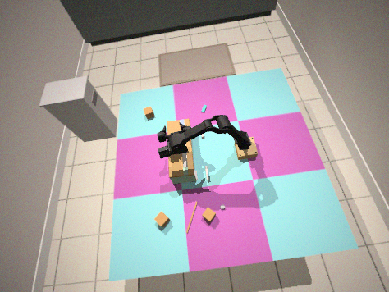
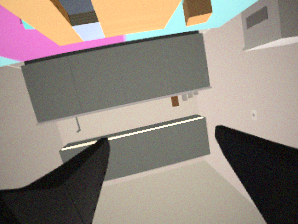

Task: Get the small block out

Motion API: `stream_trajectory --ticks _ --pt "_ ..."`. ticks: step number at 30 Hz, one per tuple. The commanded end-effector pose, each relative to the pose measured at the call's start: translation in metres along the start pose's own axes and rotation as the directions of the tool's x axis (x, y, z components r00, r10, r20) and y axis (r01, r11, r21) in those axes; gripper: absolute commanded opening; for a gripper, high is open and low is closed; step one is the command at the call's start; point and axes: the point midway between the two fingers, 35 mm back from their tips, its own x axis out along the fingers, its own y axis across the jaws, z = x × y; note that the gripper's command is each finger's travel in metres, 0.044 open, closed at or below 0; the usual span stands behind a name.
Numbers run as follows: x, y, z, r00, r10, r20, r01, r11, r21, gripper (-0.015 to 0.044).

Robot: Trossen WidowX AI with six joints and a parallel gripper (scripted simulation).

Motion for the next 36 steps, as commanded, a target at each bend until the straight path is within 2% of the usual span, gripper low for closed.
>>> stream_trajectory --ticks 1,4,6,9,12,16,20,23,26,29,33,36 --pt "0.0 0.0 0.0 1.0 0.001 0.006 -0.001 1.0 0.015 0.04" --pt "0.003 0.004 0.005 0.997 0.012 0.072 -0.024 0.987 0.156 0.04" --pt "0.006 0.01 0.012 0.985 0.037 0.17 -0.09 0.943 0.32 0.04" --pt "0.009 0.02 0.025 0.939 0.069 0.337 -0.257 0.79 0.556 0.04" --pt "0.018 0.035 0.034 0.853 0.116 0.508 -0.481 0.555 0.679 0.04" --pt "0.026 0.054 0.041 0.68 0.149 0.718 -0.734 0.137 0.666 0.04" --pt "0.02 0.068 0.049 0.482 0.147 0.864 -0.811 -0.297 0.504 0.04" --pt "0.032 0.058 0.047 0.459 0.093 0.883 -0.822 -0.333 0.462 0.04" --pt "0.025 0.067 0.053 0.345 0.103 0.933 -0.741 -0.58 0.338 0.04" --pt "0.016 0.076 0.056 0.226 0.104 0.969 -0.578 -0.786 0.219 0.04" --pt "0.002 0.085 0.058 0.044 0.084 0.996 -0.217 -0.972 0.091 0.04" --pt "-0.009 0.09 0.056 -0.087 0.052 0.995 0.082 -0.995 0.059 0.04"
